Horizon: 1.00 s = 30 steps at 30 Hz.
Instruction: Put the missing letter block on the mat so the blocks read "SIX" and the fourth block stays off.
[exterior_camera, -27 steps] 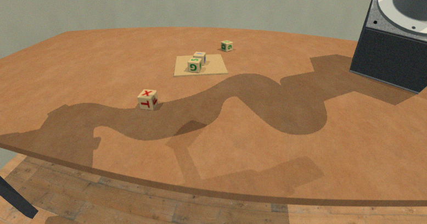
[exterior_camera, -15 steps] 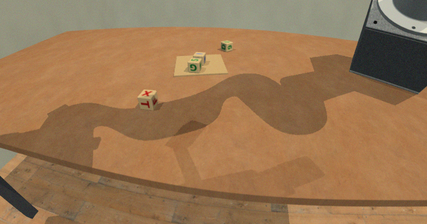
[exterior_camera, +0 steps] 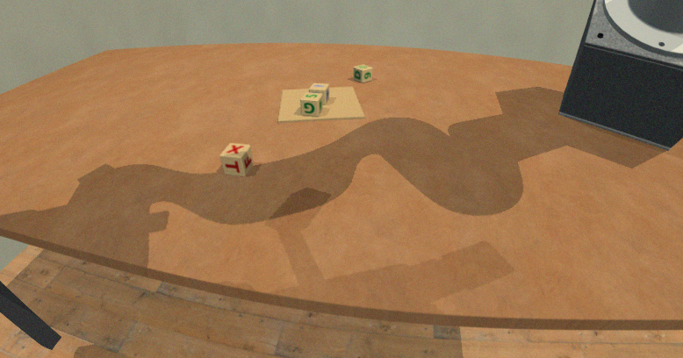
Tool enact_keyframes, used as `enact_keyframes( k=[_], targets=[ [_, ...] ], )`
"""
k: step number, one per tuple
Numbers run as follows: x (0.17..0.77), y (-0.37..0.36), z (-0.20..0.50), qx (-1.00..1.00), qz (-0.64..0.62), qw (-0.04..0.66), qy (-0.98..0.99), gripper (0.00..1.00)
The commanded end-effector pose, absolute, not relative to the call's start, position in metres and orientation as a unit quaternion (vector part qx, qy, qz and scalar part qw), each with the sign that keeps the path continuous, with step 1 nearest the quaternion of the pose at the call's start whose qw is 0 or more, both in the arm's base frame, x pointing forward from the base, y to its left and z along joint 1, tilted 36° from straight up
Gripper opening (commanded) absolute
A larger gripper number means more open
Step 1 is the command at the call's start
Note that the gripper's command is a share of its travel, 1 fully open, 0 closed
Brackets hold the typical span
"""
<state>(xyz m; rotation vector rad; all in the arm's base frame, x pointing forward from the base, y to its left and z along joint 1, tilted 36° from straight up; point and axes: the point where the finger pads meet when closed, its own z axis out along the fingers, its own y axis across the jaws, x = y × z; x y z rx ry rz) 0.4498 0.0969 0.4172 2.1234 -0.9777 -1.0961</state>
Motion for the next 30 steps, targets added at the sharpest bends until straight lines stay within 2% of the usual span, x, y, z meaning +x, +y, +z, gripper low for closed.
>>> enact_keyframes(
  k=[1, 16, 30],
  targets=[
    [0.455, 0.088, 0.398, 0.787, -0.357, 0.296, -0.407, 1.0],
    [0.474, 0.062, 0.347, 0.764, -0.21, 0.322, -0.518, 1.0],
    [0.5, 0.038, 0.306, 0.729, -0.069, 0.307, -0.608, 1.0]
  ],
)
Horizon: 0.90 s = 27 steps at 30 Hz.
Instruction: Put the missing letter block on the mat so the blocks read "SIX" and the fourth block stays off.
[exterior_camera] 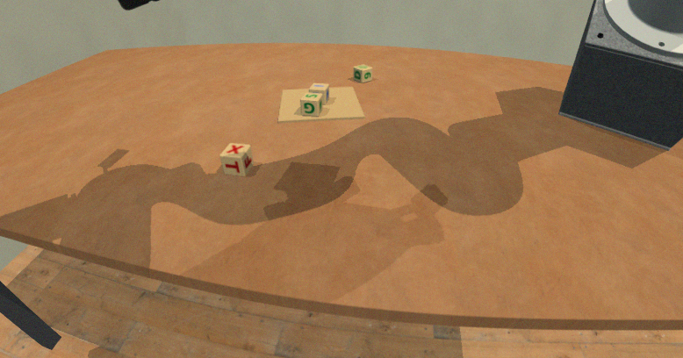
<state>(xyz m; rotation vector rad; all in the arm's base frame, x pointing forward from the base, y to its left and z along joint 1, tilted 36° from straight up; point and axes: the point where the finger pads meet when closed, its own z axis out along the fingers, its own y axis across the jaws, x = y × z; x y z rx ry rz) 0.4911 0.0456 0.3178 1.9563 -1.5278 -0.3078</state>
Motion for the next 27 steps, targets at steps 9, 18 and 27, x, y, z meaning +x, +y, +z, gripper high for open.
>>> enact_keyframes(
  k=[9, 18, 27],
  targets=[
    [0.522, 0.026, 0.281, 0.699, 0.021, 0.27, -0.661, 1.0],
    [0.543, 0.02, 0.26, 0.669, 0.093, 0.218, -0.705, 1.0],
    [0.564, 0.02, 0.243, 0.636, 0.149, 0.152, -0.742, 1.0]
  ],
)
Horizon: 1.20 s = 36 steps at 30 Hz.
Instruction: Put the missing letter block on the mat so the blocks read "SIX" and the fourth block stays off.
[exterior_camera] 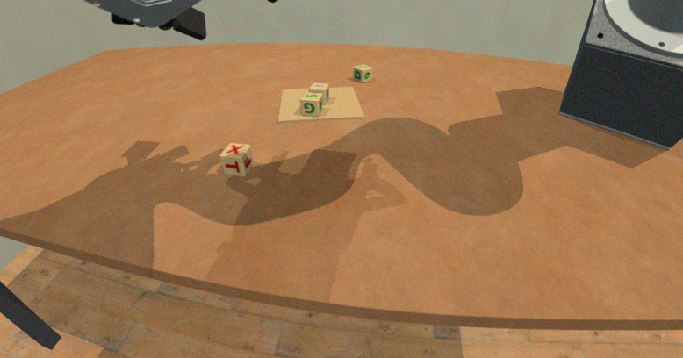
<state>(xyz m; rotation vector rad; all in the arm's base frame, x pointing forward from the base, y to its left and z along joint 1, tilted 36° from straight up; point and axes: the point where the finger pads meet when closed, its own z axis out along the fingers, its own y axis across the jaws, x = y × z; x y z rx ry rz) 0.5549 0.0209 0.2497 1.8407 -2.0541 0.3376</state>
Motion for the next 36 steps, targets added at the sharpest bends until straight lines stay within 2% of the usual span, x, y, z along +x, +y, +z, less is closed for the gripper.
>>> enact_keyframes(
  k=[1, 3, 15, 36],
  targets=[
    [0.564, 0.02, 0.243, 0.636, 0.149, 0.152, -0.742, 1.0],
    [0.573, 0.023, 0.236, 0.621, 0.167, 0.117, -0.757, 1.0],
    [0.594, 0.039, 0.219, 0.58, 0.193, 0.013, -0.792, 1.0],
    [0.595, 0.04, 0.218, 0.577, 0.193, 0.006, -0.794, 1.0]
  ],
)
